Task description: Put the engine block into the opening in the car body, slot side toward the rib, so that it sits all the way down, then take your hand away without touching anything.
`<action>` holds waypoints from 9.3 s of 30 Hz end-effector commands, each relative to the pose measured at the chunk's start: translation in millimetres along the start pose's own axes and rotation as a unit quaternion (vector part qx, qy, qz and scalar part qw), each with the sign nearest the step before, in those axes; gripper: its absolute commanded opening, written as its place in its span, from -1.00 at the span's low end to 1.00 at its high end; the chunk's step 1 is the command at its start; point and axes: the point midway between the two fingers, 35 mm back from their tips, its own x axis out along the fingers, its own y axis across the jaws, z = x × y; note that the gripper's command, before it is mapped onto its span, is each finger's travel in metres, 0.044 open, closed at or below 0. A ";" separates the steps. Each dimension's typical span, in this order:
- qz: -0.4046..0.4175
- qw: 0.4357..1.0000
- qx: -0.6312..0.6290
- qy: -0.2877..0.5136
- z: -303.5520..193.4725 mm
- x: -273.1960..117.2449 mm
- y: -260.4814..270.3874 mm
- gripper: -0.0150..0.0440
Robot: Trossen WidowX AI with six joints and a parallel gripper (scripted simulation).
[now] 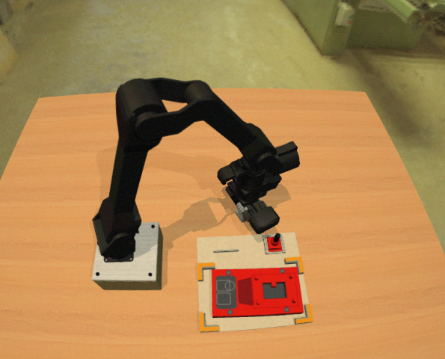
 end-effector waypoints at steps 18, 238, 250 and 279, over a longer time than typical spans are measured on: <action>-0.002 1.000 -0.003 0.000 4.9 -39.6 -0.5 -0.49; -0.002 1.000 0.001 0.001 -32.0 -33.4 0.4 1.00; -0.002 1.000 0.001 0.001 -31.8 -16.5 0.3 1.00; -0.002 1.000 0.001 0.001 -31.7 -8.1 0.3 -0.40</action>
